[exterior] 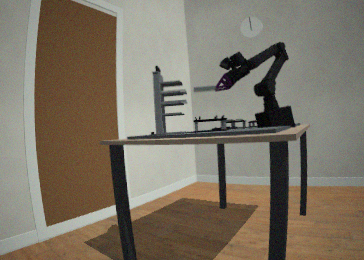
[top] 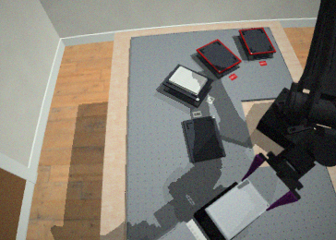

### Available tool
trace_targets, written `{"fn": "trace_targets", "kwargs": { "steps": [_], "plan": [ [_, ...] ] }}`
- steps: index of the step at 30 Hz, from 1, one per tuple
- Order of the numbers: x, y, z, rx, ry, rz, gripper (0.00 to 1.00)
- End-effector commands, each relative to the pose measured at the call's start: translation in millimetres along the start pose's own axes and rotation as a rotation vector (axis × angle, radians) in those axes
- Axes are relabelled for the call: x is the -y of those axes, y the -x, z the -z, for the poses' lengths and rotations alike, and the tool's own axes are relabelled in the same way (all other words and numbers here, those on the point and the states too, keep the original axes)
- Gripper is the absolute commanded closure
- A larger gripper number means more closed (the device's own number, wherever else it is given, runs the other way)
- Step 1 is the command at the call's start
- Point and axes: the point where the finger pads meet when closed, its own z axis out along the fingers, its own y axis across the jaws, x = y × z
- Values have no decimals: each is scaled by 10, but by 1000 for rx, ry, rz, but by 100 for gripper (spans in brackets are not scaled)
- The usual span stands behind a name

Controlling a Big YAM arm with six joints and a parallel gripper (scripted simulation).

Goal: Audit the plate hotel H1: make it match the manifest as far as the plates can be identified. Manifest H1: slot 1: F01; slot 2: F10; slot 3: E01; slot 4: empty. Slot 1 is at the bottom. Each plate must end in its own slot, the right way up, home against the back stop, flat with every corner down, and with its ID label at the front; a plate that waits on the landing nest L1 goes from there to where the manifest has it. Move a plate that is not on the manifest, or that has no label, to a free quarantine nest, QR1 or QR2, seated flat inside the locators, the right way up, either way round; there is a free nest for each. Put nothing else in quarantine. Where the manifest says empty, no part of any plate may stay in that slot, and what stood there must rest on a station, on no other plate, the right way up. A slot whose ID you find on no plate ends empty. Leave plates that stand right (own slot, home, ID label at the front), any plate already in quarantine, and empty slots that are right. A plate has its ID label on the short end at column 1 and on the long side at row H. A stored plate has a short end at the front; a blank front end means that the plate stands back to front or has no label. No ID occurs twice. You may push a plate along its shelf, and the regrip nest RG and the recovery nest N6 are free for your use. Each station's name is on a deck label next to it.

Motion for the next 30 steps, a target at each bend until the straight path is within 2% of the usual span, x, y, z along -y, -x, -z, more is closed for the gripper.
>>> {"fn": "trace_targets", "kwargs": {
  "steps": [1, 30],
  "plan": [
    [21, 73, -25, 24, -7, -9, 14],
    [21, -49, -93, 23, -7, -8, 14]
  ]
}}
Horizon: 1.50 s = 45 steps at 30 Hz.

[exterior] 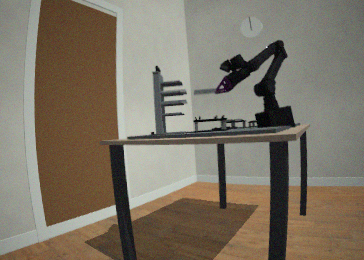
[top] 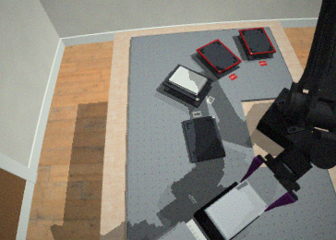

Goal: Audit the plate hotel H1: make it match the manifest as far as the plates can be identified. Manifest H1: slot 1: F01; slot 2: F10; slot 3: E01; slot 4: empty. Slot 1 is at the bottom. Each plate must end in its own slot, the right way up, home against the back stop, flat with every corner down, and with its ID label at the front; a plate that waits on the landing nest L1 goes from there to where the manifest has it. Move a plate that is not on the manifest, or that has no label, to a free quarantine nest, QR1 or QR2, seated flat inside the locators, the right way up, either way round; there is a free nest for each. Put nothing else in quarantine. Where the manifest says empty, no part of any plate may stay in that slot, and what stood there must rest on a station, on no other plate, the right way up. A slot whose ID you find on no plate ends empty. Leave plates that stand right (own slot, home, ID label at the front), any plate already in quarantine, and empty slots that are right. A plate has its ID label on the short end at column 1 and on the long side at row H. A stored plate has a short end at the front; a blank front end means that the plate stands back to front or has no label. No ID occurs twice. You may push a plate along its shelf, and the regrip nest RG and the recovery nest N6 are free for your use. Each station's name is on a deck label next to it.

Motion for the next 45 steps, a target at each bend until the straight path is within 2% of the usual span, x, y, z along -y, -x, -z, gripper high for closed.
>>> {"fn": "trace_targets", "kwargs": {
  "steps": [1, 20, 21, 24, 38, 45],
  "plan": [
    [23, 72, -23, 26, -7, -10, 14],
    [23, 1, -63, 24, -7, -9, 14],
    [25, 31, -49, 35, -4, -16, 14],
    [23, -17, -73, 24, -7, -9, 14],
    [25, -40, -88, 34, -5, -15, 14],
    [24, -102, -120, 24, -7, -8, 14]
  ]
}}
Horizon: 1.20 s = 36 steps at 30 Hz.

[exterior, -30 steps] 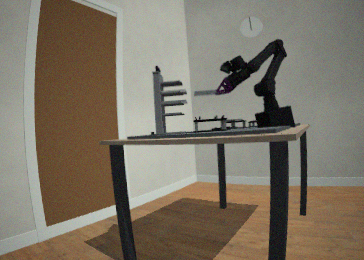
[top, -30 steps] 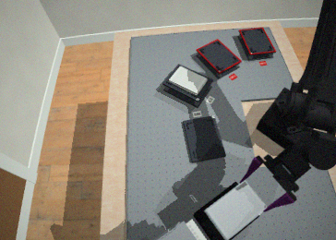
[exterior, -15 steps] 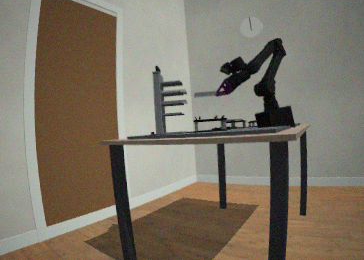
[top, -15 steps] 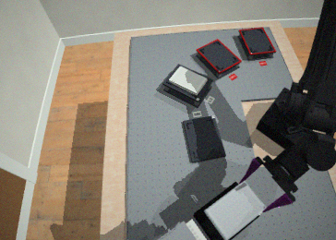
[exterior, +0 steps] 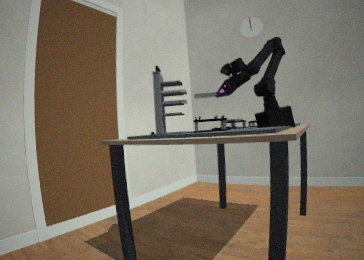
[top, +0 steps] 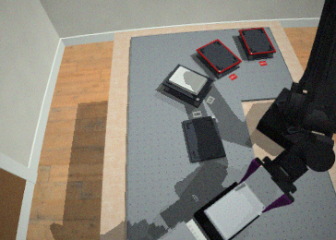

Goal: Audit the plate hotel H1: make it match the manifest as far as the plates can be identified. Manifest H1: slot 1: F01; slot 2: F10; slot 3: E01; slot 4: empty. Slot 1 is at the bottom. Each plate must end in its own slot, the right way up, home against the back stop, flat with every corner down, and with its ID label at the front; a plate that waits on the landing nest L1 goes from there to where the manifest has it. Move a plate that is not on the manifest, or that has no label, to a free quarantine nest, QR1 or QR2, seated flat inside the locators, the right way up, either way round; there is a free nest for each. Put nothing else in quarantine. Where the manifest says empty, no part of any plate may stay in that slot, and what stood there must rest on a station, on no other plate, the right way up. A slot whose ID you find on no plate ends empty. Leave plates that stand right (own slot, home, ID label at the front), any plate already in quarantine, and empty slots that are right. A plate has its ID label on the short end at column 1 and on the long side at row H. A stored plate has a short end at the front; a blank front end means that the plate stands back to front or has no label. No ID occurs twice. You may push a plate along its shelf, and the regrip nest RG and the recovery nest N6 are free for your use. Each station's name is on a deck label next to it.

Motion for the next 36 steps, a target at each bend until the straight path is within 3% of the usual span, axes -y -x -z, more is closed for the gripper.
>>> {"fn": "trace_targets", "kwargs": {
  "steps": [1, 36],
  "plan": [
    [26, 62, -26, 24, -7, -8, 14],
    [27, -79, -102, 23, -7, -8, 14]
  ]
}}
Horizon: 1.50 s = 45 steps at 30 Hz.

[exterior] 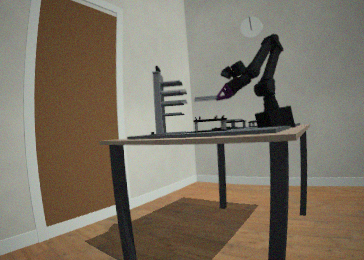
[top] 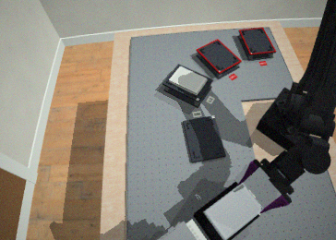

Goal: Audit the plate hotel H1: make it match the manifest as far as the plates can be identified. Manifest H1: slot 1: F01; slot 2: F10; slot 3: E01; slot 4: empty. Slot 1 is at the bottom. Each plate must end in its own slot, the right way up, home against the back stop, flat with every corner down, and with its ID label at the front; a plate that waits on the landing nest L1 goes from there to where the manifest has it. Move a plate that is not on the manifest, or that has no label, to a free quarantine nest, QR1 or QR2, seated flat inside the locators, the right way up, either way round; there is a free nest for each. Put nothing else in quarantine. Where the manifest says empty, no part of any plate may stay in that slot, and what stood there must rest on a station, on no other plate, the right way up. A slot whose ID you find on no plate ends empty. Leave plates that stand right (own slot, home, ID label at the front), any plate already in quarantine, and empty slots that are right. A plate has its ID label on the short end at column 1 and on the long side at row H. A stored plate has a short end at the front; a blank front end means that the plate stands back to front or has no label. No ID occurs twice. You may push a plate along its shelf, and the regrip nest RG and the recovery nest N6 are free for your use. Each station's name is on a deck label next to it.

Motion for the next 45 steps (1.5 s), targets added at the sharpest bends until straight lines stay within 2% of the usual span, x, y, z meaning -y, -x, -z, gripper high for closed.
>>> {"fn": "trace_targets", "kwargs": {
  "steps": [1, 45],
  "plan": [
    [26, 63, -25, 25, -7, -9, 14],
    [29, -112, -119, 23, -7, -8, 14]
  ]
}}
